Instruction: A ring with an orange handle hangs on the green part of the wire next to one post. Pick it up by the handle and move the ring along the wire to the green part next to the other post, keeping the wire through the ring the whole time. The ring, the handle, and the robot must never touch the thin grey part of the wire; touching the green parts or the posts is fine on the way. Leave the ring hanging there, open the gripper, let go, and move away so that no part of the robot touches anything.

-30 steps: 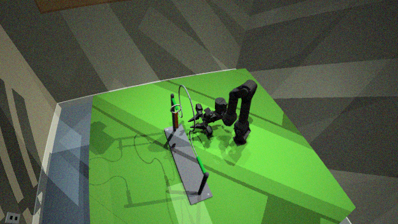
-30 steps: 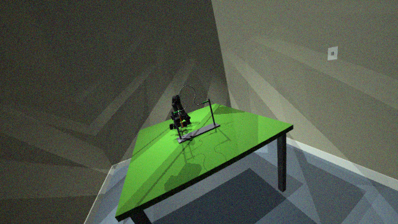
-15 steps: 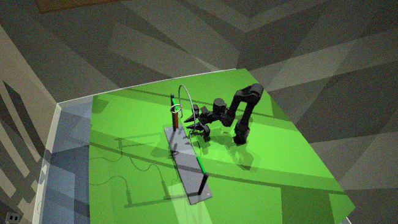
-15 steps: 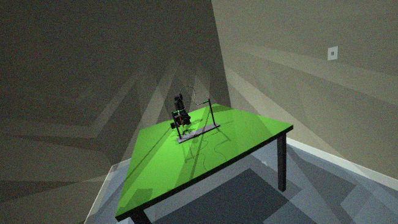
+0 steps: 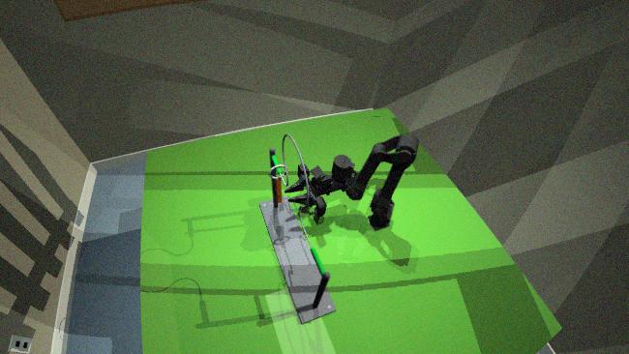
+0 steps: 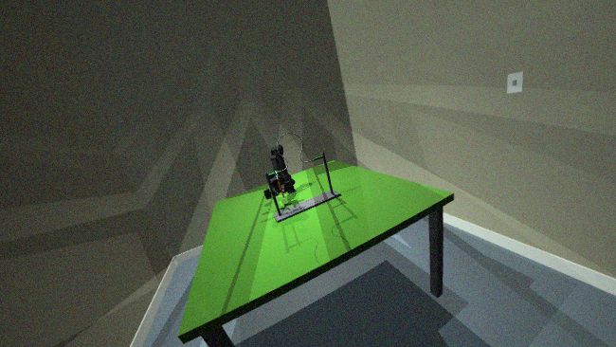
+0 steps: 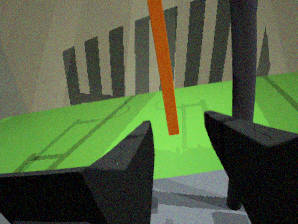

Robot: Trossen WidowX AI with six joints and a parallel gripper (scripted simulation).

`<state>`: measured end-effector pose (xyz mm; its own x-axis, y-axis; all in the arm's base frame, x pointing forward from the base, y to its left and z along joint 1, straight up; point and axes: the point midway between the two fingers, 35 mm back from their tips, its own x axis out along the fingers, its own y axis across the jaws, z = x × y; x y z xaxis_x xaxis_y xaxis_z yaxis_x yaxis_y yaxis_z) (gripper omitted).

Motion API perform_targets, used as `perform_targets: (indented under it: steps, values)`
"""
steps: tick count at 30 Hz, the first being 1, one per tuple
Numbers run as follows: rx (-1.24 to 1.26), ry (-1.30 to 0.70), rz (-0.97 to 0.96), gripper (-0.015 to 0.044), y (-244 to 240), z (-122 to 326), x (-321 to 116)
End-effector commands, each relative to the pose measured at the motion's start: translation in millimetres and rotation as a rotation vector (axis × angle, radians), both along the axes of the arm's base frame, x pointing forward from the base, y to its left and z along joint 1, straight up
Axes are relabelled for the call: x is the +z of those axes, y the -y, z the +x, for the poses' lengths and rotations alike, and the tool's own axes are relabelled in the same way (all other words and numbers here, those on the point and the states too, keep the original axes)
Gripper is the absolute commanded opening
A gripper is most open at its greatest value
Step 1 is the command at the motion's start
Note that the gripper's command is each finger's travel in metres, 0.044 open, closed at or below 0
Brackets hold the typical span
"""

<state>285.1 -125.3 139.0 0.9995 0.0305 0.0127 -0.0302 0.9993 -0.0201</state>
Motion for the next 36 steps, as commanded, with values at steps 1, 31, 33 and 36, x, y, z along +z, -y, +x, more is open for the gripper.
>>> perform_targets:
  steps: [1, 31, 33, 36]
  values:
    - [-0.002, 0.001, 0.006, 0.0160, 1.5, 5.9, 0.9]
    - [-0.002, 0.006, 0.007, 0.0160, -1.7, 52.6, 2.7]
    - [-0.002, 0.006, 0.007, 0.0160, -2.4, 55.8, 2.7]
    - [-0.002, 0.007, 0.007, 0.0160, -3.4, 60.6, 2.7]
